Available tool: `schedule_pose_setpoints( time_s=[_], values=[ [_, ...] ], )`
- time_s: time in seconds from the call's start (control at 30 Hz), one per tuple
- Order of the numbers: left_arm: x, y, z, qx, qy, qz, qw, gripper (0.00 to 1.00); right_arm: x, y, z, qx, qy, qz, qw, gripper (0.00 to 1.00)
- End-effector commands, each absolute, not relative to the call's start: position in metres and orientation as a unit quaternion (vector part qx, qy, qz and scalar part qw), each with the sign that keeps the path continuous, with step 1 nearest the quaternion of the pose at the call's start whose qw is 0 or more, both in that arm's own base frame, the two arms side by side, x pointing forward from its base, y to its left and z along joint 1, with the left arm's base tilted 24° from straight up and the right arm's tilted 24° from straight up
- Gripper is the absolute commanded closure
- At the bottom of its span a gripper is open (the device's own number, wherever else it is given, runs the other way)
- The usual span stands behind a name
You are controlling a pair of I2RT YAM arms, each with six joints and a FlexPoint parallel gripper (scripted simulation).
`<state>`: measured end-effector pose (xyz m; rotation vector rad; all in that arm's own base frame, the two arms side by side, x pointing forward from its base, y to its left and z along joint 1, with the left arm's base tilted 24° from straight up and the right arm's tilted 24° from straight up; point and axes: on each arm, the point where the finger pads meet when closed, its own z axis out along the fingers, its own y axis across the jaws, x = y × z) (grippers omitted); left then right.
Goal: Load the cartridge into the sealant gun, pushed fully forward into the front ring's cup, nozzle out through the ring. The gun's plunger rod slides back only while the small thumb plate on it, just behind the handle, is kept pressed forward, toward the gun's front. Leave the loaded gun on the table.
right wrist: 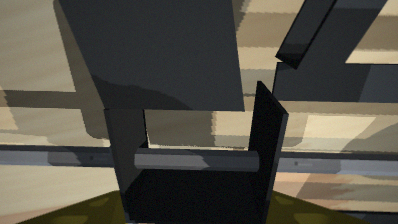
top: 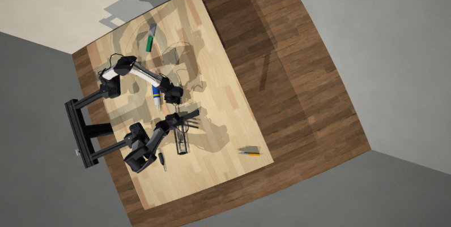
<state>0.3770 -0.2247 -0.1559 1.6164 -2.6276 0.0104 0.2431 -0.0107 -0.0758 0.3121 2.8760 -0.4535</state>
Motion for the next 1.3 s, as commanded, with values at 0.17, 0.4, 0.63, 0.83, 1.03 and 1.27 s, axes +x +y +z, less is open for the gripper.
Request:
schedule_pose_setpoints(
  time_s=[0.17, 0.4, 0.63, 0.83, 1.03, 1.27],
  values=[
    [0.402, -0.190, -0.129, 0.514, -0.857, 0.001, -0.032, 1.00, 0.249, -0.017, -0.064, 0.117, 0.971, -0.165, 0.124, 0.97],
    [0.401, -0.179, -0.126, 0.515, -0.857, -0.006, -0.027, 1.00, 0.249, -0.017, -0.064, 0.117, 0.971, -0.165, 0.125, 0.97],
    [0.404, -0.167, -0.121, 0.515, -0.857, -0.003, -0.029, 1.00, 0.249, -0.017, -0.064, 0.117, 0.971, -0.165, 0.125, 0.97],
    [0.404, -0.155, -0.117, 0.517, -0.856, -0.010, -0.025, 1.00, 0.249, -0.017, -0.065, 0.117, 0.971, -0.165, 0.125, 0.97],
    [0.403, -0.147, -0.114, 0.515, -0.857, -0.014, -0.022, 1.00, 0.249, -0.017, -0.065, 0.117, 0.971, -0.165, 0.125, 0.97],
    [0.406, -0.135, -0.108, 0.515, -0.857, -0.012, -0.024, 1.00, 0.249, -0.017, -0.065, 0.117, 0.971, -0.165, 0.125, 0.97]
  ],
)
